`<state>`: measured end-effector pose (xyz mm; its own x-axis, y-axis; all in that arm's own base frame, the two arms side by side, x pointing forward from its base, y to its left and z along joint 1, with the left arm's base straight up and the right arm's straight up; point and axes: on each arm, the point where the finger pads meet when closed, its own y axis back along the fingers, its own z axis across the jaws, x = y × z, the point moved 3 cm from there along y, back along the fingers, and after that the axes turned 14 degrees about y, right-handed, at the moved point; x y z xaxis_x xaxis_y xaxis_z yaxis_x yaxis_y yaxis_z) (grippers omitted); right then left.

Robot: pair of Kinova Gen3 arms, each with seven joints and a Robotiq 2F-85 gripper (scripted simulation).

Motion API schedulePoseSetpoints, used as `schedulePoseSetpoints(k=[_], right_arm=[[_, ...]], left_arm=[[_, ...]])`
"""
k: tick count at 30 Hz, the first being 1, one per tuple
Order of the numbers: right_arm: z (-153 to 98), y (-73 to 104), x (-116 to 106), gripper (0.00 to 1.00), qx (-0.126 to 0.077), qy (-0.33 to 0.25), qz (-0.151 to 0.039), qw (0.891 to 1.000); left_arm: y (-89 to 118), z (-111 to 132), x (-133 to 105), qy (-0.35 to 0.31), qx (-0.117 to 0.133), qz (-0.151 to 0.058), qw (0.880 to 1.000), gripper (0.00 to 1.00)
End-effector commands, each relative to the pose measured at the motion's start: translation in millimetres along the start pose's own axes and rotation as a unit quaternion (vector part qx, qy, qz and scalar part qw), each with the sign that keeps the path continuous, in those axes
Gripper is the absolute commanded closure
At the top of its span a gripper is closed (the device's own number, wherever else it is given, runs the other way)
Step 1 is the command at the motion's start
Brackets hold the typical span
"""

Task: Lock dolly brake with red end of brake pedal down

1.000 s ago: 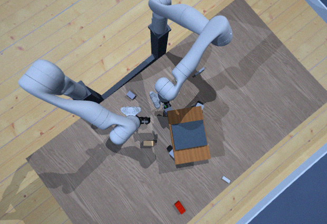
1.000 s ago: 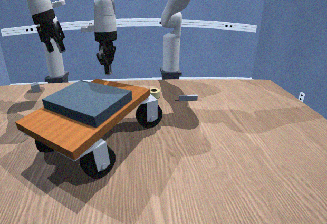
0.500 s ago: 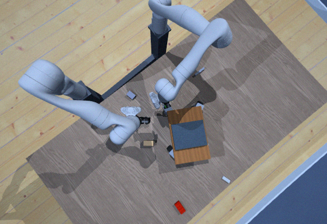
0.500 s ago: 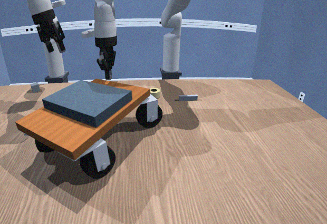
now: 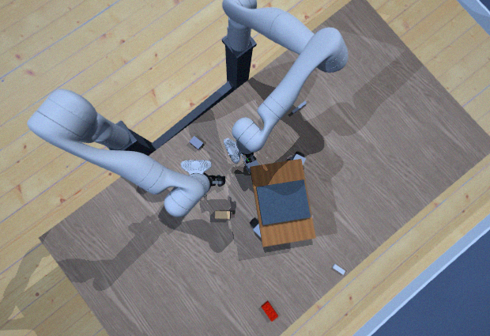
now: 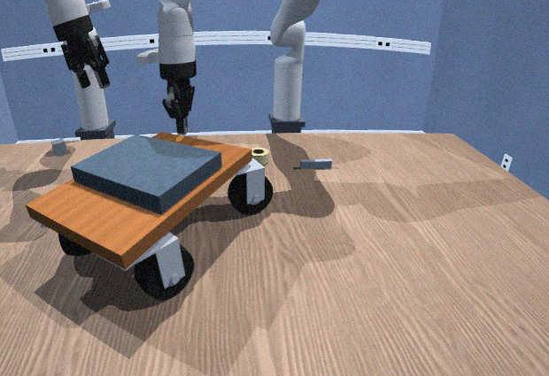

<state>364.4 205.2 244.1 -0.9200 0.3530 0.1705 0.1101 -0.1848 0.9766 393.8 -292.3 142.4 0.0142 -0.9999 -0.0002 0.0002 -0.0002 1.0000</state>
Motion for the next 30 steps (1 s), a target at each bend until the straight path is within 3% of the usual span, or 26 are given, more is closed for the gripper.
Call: schedulePoseSetpoints(k=[1, 30], right_arm=[[0.4, 0.8, -0.1, 0.002, -0.001, 0.0, -0.001, 1.0], [0.4, 0.8, -0.1, 0.002, -0.001, 0.0, -0.001, 1.0]], left_arm=[[0.1, -0.2, 0.3, 0.0, 0.001, 0.0, 1.0, 0.985], [-8.6, -0.2, 0.3, 0.0, 0.001, 0.0, 1.0, 0.985]])
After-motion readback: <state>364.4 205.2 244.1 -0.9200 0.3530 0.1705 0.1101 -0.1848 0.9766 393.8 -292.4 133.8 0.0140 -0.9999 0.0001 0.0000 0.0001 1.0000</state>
